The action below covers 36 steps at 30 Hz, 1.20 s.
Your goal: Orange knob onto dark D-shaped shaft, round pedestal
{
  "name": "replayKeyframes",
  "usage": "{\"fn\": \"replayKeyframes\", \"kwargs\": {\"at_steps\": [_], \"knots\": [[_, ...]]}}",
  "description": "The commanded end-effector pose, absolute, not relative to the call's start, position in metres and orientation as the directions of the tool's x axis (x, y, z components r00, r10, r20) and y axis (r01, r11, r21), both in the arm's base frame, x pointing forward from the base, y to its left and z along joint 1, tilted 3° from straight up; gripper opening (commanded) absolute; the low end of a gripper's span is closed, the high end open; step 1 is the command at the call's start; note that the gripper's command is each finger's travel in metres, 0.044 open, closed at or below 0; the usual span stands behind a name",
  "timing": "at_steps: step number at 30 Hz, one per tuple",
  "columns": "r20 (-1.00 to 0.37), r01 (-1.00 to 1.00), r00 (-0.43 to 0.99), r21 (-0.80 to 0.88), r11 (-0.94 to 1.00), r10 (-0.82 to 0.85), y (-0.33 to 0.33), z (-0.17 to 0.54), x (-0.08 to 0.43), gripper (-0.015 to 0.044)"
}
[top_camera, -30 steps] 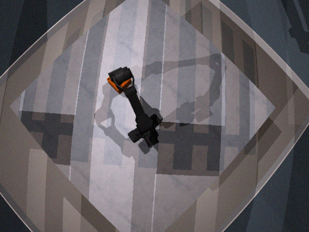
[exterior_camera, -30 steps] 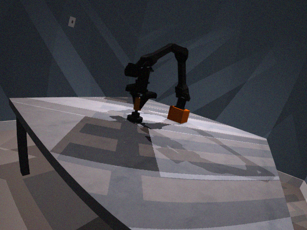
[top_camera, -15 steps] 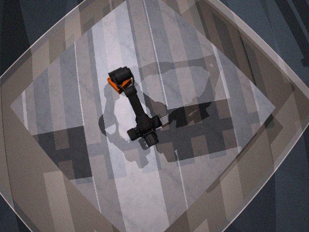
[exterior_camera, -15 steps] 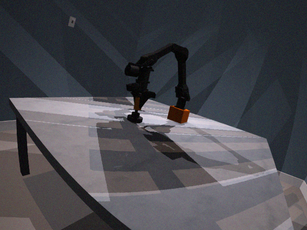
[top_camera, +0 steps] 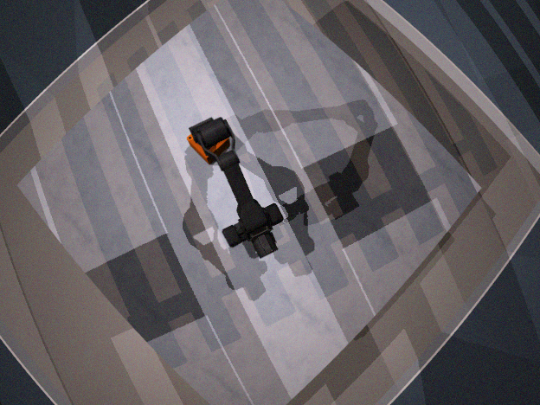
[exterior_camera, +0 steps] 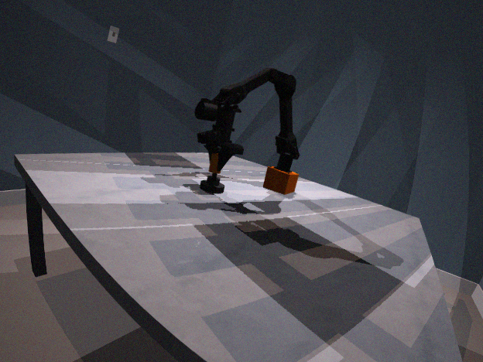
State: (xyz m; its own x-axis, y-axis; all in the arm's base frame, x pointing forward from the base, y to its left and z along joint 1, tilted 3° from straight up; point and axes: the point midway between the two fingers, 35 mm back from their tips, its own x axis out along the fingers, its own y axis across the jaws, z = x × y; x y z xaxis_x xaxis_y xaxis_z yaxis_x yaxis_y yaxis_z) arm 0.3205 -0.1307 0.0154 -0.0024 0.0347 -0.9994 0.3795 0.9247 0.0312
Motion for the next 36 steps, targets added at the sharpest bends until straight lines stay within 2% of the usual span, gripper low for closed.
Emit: {"fn": "replayKeyframes", "kwargs": {"at_steps": [1, 36], "knots": [[-1.0, 0.382, -0.002, 0.028, 0.924, 0.031, -0.1309, 0.0142, 0.3199, 0.0], [-1.0, 0.382, -0.003, 0.028, 0.924, 0.031, -0.1297, 0.0118, 0.3182, 0.0]]}}
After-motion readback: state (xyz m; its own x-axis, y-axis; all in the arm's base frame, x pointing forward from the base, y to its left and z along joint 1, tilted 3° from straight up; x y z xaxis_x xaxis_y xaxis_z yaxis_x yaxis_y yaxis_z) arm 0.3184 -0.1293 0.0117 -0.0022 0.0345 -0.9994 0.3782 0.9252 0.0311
